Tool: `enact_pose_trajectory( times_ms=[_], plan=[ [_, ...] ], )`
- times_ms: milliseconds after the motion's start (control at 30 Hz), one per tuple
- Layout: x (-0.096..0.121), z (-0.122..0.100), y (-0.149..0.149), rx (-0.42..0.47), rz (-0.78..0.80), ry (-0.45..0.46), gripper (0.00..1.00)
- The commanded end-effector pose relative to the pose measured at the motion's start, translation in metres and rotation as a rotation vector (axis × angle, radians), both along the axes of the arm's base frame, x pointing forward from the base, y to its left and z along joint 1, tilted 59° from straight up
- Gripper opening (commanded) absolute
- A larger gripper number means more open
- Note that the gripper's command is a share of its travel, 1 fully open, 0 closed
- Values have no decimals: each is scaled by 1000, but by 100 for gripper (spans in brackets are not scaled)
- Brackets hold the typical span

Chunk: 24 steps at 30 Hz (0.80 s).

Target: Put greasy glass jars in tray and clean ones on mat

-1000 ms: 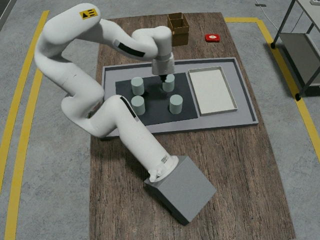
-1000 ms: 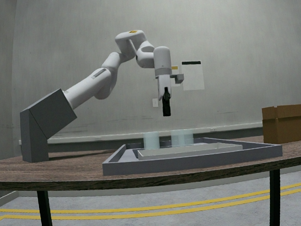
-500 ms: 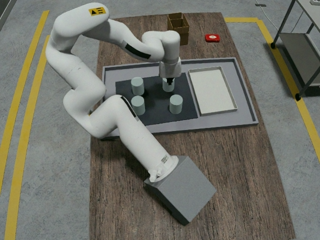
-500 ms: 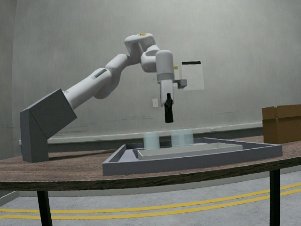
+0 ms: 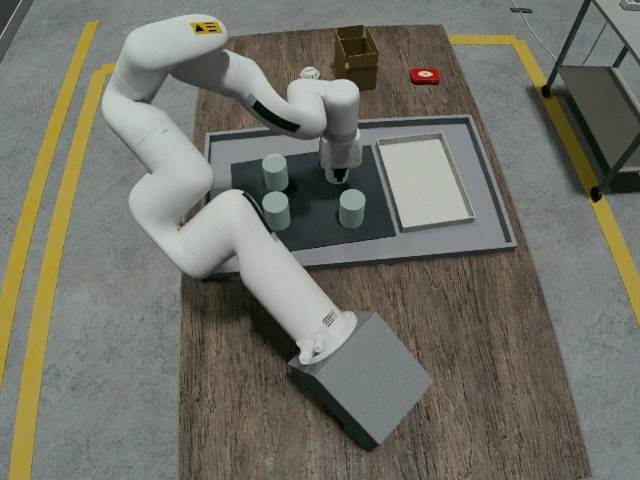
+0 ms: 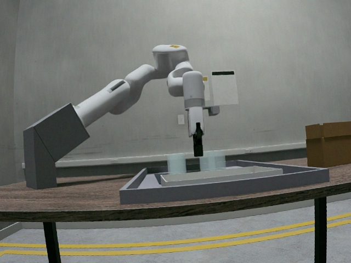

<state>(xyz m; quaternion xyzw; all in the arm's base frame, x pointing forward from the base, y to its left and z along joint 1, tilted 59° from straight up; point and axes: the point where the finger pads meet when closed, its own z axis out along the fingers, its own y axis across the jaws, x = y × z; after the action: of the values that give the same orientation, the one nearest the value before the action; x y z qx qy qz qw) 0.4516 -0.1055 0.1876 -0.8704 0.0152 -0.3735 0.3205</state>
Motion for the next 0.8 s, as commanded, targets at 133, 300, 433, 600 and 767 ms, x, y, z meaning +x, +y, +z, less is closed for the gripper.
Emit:
enact_pose_trajectory(
  times_ms=[133, 300, 433, 600, 767],
  plan=[
    [2, 1, -1, 0, -4, -3, 0],
    [3, 1, -2, 0, -4, -3, 0],
    [4, 2, -2, 0, -4, -3, 0],
    [6, 4, -3, 0, -4, -3, 0],
    [7, 5, -3, 0, -4, -3, 0]
  ],
)
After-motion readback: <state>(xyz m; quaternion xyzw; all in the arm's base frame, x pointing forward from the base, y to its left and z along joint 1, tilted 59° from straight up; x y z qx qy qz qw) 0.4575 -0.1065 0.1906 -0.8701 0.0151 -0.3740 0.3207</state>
